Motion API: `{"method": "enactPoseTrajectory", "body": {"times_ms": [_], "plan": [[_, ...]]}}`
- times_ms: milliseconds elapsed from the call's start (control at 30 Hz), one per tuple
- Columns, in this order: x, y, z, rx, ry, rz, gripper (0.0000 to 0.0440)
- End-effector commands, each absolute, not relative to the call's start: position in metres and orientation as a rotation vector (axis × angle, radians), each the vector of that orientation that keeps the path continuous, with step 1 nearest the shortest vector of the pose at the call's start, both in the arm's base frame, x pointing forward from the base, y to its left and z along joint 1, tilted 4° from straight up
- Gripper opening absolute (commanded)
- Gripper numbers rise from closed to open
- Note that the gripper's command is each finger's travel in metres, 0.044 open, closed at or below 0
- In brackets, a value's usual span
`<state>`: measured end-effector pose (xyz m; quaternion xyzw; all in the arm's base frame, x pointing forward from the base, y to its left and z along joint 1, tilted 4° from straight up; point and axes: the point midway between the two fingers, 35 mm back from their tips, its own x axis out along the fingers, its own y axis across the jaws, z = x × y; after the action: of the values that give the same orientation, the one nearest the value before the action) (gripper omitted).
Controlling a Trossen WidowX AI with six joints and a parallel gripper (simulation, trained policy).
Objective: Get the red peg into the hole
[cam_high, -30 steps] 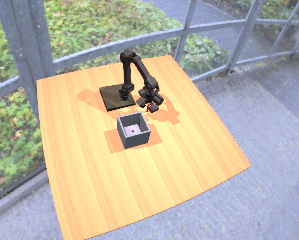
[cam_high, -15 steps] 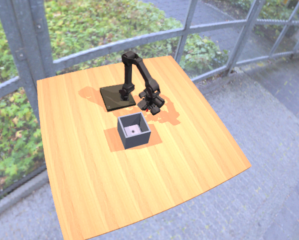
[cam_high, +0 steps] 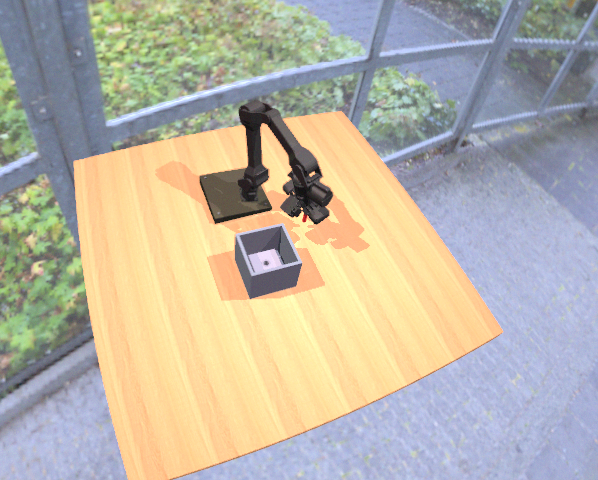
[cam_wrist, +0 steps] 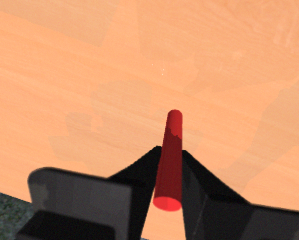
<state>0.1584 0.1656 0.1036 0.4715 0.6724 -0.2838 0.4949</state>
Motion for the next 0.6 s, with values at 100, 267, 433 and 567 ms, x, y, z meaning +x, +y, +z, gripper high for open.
{"method": "enactPoseTrajectory", "body": {"times_ms": [100, 267, 433, 567], "plan": [[0.168, 0.166, 0.137, 1.190, 1.591, -0.564, 0.0000], [0.176, 0.158, 0.162, 1.203, 1.536, -0.495, 0.0000], [0.185, 0.146, 0.186, 1.216, 1.460, -0.451, 0.0000], [0.193, 0.133, 0.205, 1.221, 1.388, -0.434, 0.0000]]}}
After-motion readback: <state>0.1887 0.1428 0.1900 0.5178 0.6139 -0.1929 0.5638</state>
